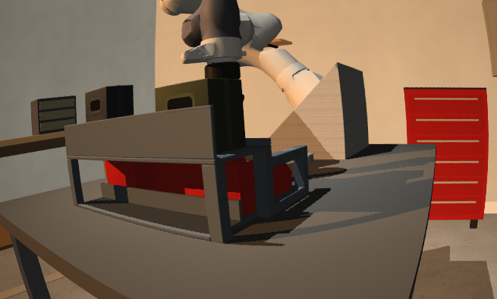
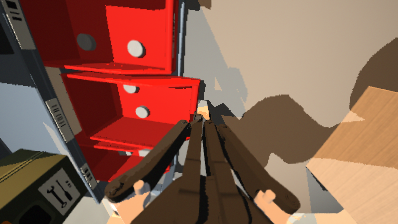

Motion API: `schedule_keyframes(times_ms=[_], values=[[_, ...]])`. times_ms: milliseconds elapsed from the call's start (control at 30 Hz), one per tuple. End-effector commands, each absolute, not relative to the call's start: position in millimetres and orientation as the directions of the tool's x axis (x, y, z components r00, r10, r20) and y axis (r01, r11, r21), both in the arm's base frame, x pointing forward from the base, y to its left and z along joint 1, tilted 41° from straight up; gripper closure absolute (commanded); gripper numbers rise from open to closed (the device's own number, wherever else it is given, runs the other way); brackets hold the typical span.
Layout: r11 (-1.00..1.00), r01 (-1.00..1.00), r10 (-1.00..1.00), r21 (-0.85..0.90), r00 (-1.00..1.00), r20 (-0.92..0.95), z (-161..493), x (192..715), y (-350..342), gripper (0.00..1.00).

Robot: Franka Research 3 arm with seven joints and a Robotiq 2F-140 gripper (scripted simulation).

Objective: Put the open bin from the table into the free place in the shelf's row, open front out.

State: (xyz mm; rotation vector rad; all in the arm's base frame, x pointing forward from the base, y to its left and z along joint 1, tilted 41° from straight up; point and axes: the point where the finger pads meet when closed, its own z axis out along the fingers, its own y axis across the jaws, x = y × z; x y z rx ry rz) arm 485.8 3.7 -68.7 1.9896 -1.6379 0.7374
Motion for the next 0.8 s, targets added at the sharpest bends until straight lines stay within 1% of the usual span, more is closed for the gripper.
schedule_keyframes(times_ms=[0, 767], values=[[-0.194, -0.981, -0.736, 0.018, 0.157, 0.659, -68.3, 489.0, 4.1, 1.0], [-0.194, -0.981, -0.736, 0.018, 0.157, 0.659, -68.6, 503.9, 7.0, 1.0]])
